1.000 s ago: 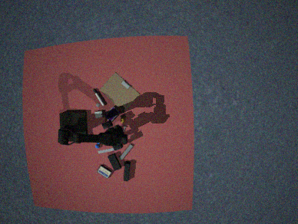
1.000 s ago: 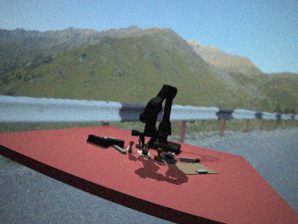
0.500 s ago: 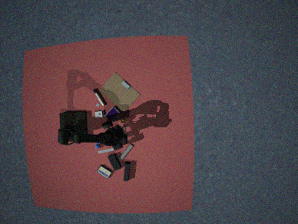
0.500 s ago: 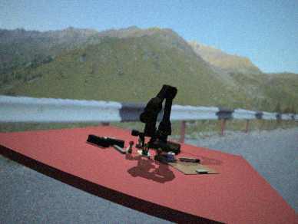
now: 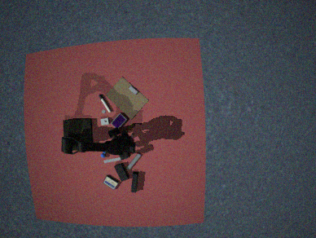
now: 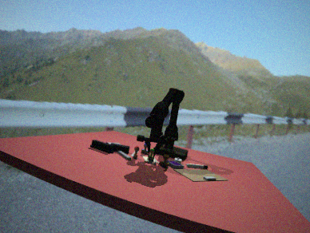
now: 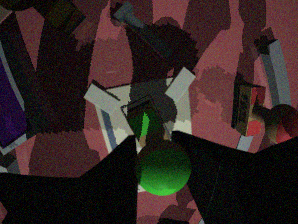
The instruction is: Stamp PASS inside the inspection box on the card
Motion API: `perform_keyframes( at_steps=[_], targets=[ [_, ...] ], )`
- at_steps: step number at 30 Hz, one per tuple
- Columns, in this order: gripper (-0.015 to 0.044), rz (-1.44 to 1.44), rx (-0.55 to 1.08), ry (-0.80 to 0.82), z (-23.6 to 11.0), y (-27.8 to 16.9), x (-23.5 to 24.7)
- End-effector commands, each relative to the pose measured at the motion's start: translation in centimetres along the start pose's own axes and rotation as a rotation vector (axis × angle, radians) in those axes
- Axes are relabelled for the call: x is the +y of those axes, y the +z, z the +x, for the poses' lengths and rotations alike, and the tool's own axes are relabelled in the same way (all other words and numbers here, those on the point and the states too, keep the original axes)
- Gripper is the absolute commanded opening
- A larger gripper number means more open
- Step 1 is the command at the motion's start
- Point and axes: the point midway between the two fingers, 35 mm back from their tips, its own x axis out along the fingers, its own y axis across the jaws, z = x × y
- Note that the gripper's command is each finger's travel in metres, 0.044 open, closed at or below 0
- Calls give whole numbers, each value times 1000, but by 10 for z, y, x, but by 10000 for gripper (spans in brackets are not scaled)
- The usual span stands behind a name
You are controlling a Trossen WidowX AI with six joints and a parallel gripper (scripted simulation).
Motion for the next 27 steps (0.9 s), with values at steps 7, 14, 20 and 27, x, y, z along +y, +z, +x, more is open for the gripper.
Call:
perform_keyframes(
  at_steps=[7,14,20,27],
  targets=[
    [0,-4,-4,2,-1,1,0],
    [0,-4,-4,2,-5,1,0],
    [0,-4,-4,2,-8,1,0],
    [0,-4,-4,2,-12,1,0]
  ],
)
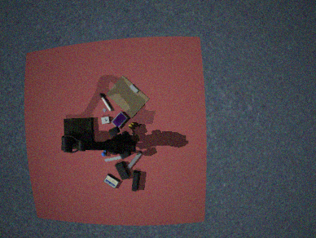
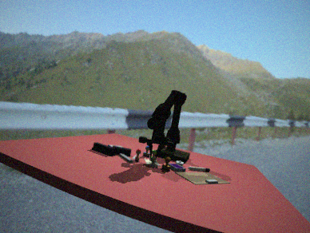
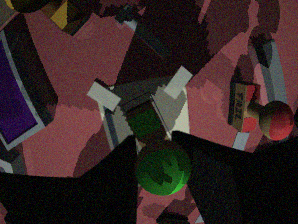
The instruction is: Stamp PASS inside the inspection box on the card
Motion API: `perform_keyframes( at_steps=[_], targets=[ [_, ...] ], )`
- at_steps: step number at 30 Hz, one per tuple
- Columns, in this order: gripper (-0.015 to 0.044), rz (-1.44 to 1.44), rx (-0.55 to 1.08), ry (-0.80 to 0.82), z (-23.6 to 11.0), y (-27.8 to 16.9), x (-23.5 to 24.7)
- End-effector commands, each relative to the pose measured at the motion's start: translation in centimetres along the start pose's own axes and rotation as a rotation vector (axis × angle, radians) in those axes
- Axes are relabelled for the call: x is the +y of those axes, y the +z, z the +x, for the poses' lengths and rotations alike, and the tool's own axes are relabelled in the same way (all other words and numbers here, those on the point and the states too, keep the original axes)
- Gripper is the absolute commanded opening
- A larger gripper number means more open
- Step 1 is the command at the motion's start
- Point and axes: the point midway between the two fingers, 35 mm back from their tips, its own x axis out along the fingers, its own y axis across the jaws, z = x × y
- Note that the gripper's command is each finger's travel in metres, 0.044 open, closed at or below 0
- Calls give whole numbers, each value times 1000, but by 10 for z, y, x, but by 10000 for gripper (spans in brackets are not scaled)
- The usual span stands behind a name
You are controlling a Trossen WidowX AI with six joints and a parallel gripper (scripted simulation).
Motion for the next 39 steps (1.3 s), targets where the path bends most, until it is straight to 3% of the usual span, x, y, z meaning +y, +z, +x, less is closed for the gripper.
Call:
perform_keyframes(
  at_steps=[1,39],
  targets=[
    [0,-4,-4,1,-5,1,0],
    [0,-4,-4,1,-62,1,1]
  ],
)
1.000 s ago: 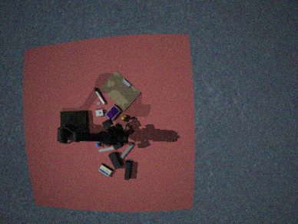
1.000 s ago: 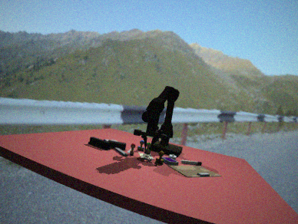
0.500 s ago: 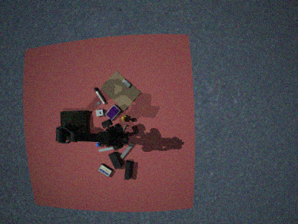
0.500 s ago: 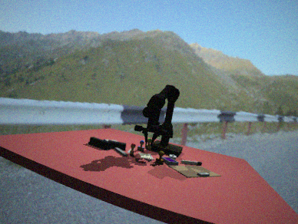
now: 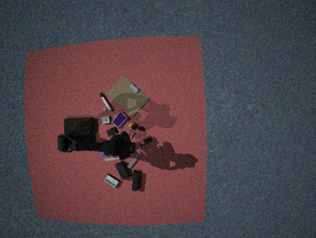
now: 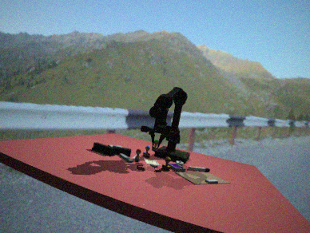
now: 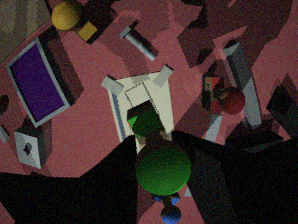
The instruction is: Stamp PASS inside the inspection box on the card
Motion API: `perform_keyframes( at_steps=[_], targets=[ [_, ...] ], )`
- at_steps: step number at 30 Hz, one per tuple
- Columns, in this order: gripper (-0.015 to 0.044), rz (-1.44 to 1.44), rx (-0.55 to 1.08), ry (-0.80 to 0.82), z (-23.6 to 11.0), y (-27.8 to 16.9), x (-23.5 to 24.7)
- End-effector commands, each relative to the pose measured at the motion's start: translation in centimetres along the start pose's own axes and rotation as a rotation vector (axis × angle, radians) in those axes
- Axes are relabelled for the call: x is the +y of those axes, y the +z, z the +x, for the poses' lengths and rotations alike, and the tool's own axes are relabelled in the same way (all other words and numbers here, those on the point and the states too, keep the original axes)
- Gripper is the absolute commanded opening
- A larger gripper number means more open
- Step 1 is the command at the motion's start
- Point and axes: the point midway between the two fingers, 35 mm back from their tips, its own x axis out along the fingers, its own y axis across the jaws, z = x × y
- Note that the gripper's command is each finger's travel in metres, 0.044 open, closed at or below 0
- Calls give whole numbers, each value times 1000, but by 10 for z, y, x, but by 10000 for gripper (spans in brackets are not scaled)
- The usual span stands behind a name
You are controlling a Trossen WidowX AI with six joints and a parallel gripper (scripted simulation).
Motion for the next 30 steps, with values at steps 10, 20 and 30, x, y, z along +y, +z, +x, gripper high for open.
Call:
perform_keyframes(
  at_steps=[10,20,30],
  targets=[
    [0,-1,-3,5,-9,-24,43],
    [0,2,0,9,-7,-56,81],
    [0,4,1,12,-3,-78,101]
  ],
)
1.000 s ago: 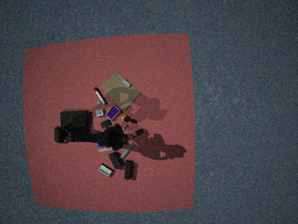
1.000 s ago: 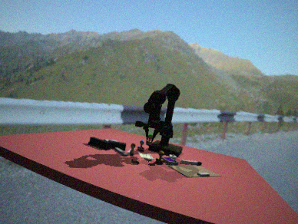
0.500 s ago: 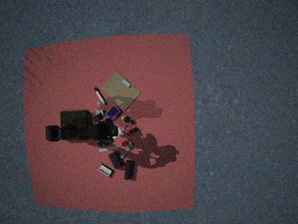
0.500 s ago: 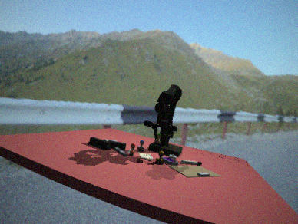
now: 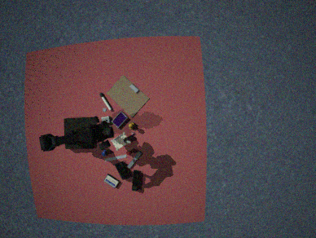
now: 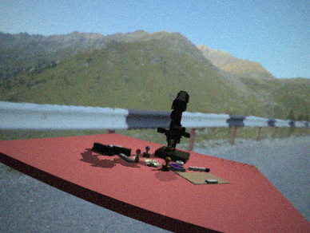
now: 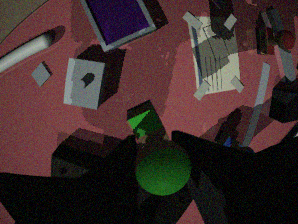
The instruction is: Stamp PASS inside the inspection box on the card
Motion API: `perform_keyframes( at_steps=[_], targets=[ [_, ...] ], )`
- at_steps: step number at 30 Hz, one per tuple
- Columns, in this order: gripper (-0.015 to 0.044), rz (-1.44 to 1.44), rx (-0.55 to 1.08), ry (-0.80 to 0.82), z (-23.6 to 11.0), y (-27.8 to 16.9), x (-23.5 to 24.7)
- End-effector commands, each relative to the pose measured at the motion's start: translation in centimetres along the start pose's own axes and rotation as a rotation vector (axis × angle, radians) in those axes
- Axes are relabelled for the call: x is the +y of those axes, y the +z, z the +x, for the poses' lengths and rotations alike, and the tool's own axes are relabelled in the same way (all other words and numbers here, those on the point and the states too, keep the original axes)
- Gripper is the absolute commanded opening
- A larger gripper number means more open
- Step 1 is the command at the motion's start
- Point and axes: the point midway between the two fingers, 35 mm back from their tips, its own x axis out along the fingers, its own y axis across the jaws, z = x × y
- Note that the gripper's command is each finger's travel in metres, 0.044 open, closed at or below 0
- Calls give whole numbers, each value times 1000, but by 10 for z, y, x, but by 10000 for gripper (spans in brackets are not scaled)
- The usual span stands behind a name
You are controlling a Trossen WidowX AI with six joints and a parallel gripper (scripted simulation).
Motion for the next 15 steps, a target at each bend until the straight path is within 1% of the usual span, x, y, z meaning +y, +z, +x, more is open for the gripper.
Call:
perform_keyframes(
  at_steps=[1,15],
  targets=[
    [0,5,0,-4,2,-3,2],
    [0,5,0,-4,25,-1,1]
  ],
)
